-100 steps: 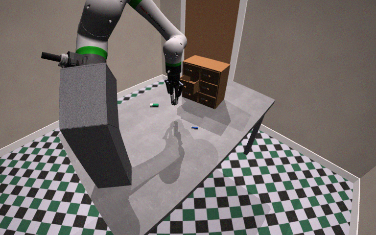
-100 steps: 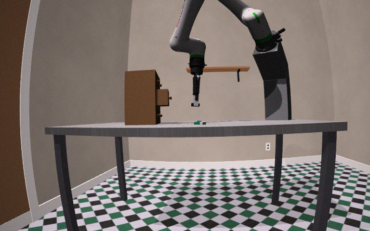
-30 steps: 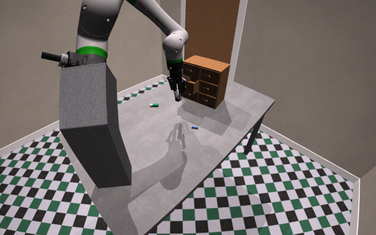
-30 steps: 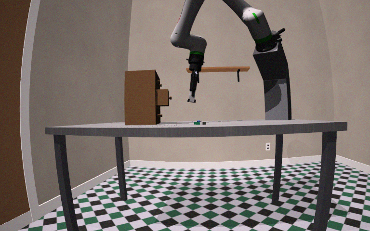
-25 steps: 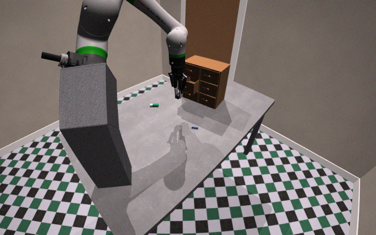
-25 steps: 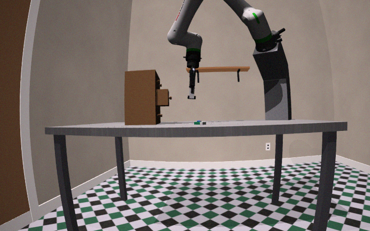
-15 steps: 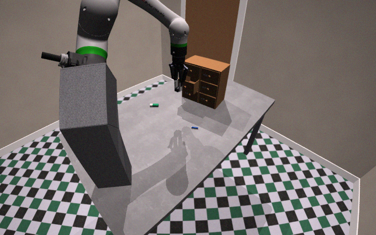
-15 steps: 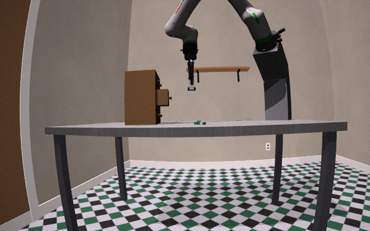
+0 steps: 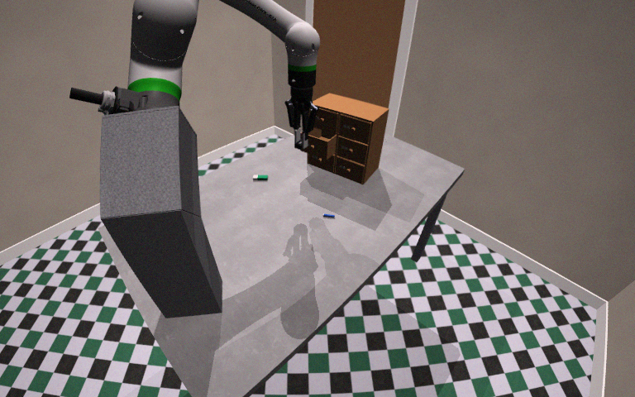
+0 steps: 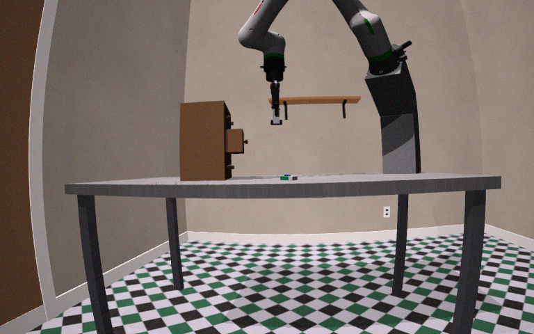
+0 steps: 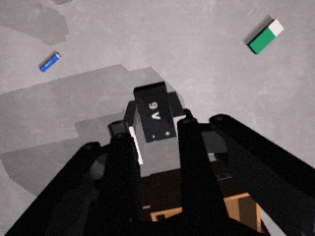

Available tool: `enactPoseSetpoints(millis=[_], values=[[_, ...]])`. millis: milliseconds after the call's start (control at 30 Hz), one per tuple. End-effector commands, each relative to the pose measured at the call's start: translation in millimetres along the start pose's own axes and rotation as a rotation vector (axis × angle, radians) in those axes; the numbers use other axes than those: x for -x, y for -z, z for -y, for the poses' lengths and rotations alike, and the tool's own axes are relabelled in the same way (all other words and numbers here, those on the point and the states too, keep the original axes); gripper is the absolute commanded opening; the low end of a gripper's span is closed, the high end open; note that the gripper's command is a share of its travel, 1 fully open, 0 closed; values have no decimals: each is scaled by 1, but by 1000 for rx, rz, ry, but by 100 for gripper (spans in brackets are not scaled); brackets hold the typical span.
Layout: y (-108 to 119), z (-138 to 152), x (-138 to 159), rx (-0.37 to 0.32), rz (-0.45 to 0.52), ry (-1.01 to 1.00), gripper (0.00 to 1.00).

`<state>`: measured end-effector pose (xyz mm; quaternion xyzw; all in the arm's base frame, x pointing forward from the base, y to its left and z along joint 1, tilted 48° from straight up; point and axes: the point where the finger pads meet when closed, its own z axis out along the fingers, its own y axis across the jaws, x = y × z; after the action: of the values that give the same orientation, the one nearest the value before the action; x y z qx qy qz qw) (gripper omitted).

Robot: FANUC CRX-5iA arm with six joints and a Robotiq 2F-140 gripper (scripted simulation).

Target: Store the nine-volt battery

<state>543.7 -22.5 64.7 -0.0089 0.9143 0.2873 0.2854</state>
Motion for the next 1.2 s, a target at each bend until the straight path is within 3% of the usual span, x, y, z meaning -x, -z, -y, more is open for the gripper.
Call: enactPoseSetpoints(millis=[0,567,1167], values=[[0,0,0,0,0,0,14],[-1,0,-2,0,85,0,14],[-5,0,-7,0,379,0,14]])
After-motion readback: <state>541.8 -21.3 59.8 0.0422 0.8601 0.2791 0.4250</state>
